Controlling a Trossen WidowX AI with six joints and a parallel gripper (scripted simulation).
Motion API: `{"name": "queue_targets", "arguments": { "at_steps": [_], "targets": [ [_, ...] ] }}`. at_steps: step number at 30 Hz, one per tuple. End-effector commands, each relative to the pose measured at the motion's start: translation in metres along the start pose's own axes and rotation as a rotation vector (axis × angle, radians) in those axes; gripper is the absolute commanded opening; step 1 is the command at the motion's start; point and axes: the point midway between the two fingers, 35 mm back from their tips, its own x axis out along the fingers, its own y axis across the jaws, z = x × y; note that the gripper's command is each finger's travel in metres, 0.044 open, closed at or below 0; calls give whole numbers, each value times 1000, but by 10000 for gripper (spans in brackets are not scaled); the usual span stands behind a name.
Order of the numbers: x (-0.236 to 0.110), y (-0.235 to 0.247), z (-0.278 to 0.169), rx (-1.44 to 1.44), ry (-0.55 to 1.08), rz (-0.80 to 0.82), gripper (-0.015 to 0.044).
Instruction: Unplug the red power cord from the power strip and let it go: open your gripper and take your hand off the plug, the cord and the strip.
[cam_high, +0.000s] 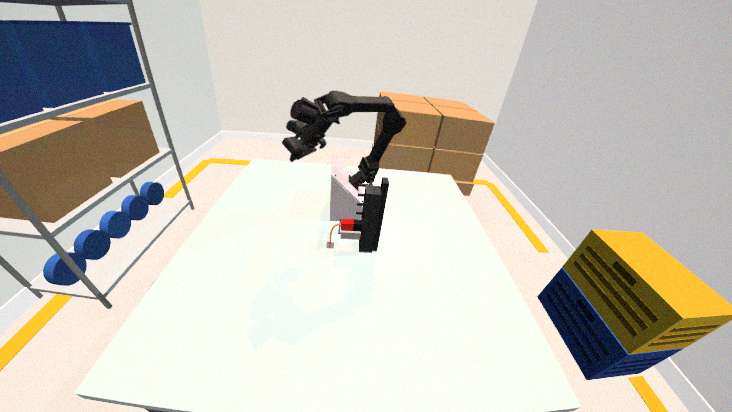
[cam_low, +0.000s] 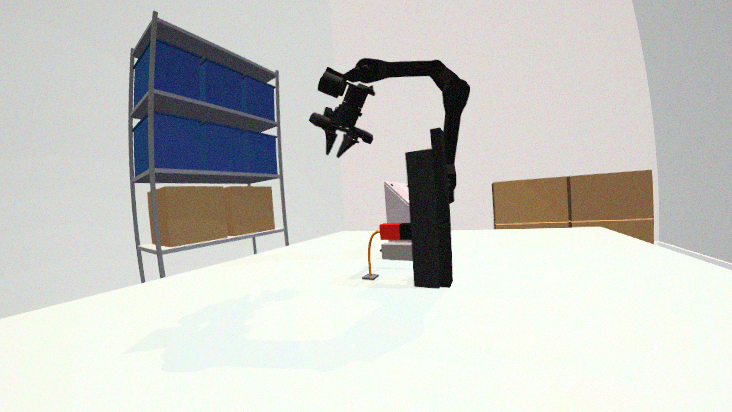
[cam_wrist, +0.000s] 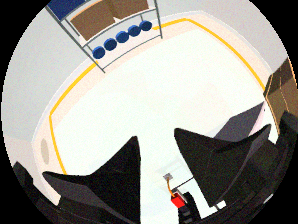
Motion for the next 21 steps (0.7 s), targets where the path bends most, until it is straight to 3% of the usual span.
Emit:
{"name": "queue_targets", "arguments": {
  "at_steps": [1, 11, 21],
  "targets": [
    [26, 11, -66, -149, 166, -2, 160],
    [69, -11, -226, -448, 587, -49, 160],
    [72, -14, -234, -463, 614, -54, 160]
  ]
}}
